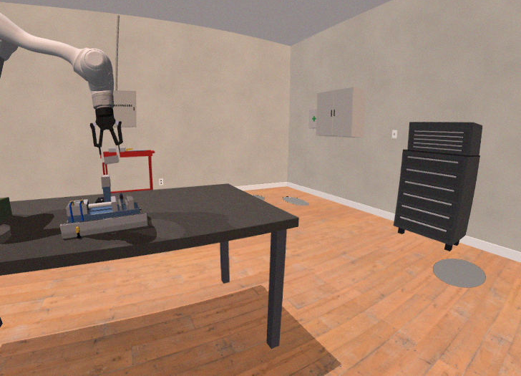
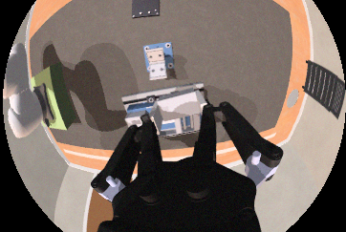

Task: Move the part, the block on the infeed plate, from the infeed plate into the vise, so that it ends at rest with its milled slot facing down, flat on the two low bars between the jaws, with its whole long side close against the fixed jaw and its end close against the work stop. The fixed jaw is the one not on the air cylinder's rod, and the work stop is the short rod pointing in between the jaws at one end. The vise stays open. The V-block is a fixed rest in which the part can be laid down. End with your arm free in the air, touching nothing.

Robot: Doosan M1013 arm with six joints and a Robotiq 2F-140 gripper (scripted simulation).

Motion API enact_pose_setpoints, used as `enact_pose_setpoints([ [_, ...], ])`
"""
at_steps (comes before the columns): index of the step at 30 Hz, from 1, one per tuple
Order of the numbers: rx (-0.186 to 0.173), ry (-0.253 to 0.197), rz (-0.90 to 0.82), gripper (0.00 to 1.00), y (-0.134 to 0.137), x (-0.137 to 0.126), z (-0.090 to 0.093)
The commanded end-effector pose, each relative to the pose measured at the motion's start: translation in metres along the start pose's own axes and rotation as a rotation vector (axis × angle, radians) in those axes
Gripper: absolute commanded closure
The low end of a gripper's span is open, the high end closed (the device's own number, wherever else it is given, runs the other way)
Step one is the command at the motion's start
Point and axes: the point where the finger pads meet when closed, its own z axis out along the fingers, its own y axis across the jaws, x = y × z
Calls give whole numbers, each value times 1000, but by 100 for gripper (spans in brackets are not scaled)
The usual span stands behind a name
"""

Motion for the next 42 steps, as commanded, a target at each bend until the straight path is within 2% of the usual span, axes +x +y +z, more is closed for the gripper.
enact_pose_setpoints([
  [1, -31, -46, -49, 100, 13, -20, -2],
  [10, -92, -173, -201, 100, 41, -66, -6],
  [12, -92, -173, -201, 100, 41, -66, -6],
  [19, -141, -293, -356, 100, 68, -105, -15],
  [27, -191, -451, -573, 100, 107, -149, -33],
  [29, -191, -451, -573, 100, 107, -149, -33],
  [42, -244, -731, -1016, 100, 180, -198, -76],
])
